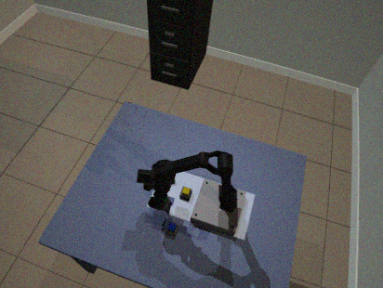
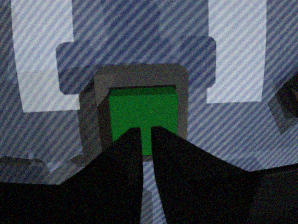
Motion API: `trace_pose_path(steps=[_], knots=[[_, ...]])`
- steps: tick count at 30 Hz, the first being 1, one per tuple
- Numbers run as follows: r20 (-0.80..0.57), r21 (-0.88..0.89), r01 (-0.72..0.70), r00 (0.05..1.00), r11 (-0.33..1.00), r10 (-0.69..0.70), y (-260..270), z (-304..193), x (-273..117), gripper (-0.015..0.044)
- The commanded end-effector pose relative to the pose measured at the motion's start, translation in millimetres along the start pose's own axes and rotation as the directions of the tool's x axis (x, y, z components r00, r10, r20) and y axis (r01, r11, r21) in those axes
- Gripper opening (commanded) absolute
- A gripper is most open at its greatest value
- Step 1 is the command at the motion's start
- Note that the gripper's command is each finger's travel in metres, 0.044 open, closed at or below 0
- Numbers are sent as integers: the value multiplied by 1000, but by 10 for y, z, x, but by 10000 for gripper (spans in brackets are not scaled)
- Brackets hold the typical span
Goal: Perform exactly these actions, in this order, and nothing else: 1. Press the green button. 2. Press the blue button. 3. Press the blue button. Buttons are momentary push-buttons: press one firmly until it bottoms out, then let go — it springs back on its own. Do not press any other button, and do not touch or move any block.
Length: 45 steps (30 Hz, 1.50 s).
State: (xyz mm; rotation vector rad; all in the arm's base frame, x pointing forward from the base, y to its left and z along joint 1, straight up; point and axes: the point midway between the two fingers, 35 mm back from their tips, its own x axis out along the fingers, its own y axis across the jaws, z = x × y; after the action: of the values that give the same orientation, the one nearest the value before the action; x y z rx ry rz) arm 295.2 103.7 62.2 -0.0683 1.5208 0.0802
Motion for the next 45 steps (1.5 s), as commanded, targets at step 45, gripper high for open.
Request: trace_pose_path(steps=[45], knots=[[-13,2,1,1000,1000,-1,-1,-22,26,20]])
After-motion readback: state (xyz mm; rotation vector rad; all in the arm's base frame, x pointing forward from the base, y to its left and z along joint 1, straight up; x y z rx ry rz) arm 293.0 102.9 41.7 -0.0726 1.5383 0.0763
